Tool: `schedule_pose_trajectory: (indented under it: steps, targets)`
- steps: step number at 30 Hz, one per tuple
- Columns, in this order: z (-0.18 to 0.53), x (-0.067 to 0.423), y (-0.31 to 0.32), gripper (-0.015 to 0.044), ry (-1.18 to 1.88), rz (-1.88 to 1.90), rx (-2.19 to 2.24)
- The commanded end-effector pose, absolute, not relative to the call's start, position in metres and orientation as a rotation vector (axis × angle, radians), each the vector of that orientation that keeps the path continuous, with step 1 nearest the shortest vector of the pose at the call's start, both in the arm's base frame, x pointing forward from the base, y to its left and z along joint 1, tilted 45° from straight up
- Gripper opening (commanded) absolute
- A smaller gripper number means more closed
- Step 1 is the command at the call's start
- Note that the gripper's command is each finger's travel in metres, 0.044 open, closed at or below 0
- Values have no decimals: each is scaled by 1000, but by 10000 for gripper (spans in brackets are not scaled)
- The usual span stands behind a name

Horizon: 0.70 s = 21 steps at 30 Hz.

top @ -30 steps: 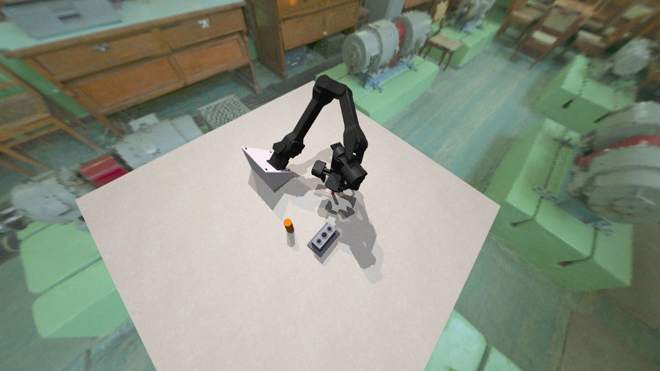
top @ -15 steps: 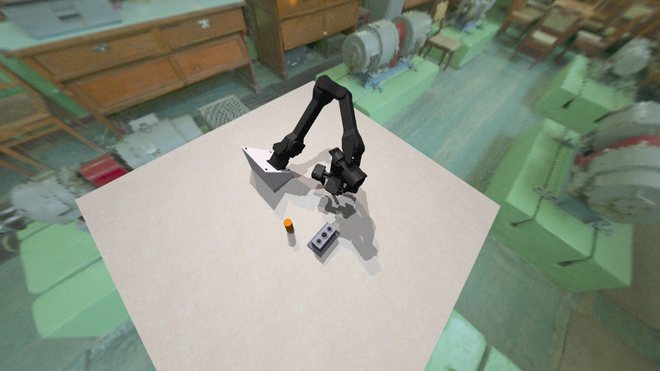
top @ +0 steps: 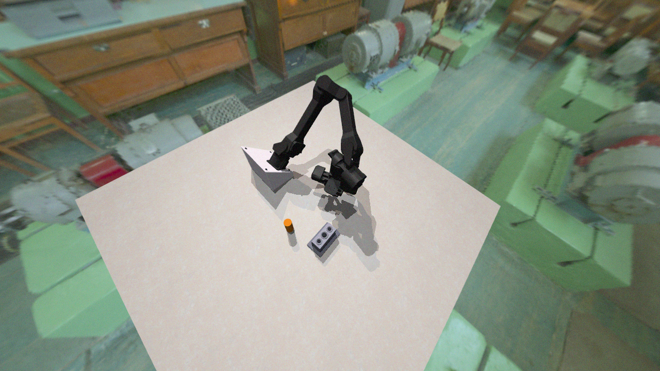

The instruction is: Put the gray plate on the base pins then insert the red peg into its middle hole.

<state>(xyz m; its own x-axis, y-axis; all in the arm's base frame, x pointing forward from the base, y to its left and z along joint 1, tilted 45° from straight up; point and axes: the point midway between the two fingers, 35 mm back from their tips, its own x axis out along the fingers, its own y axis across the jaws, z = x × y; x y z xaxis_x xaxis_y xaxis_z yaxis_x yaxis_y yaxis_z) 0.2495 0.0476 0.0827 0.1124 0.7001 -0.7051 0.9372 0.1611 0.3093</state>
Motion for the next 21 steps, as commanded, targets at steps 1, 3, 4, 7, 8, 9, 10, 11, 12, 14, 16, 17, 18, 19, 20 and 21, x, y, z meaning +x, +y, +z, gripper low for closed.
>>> schedule_pose_trajectory:
  steps: [1,3,4,7,8,9,10,11,12,14,16,17,18,19,20,21]
  targets:
    - [84,250,48,151,1638,-373,1600]
    - [84,250,48,99,1638,-373,1600]
    - [84,250,48,72,1638,-373,1600]
    - [84,250,48,13,1638,-373,1600]
    - [84,250,48,7,1638,-373,1600]
    - [84,250,48,0,1638,-373,1600]
    - [84,250,48,0,1638,-373,1600]
    - [84,250,48,0,1638,-373,1600]
    - [84,250,48,0,1638,-373,1600]
    - [84,250,48,0,1638,-373,1600]
    - [85,250,47,0,1637,-374,1600]
    - [86,250,46,0,1637,-374,1599]
    - [87,250,44,0,1637,-375,1599]
    - [89,251,42,0,1636,-376,1598]
    - [91,251,40,0,1635,-377,1598]
    - [93,251,37,0,1635,-378,1597]
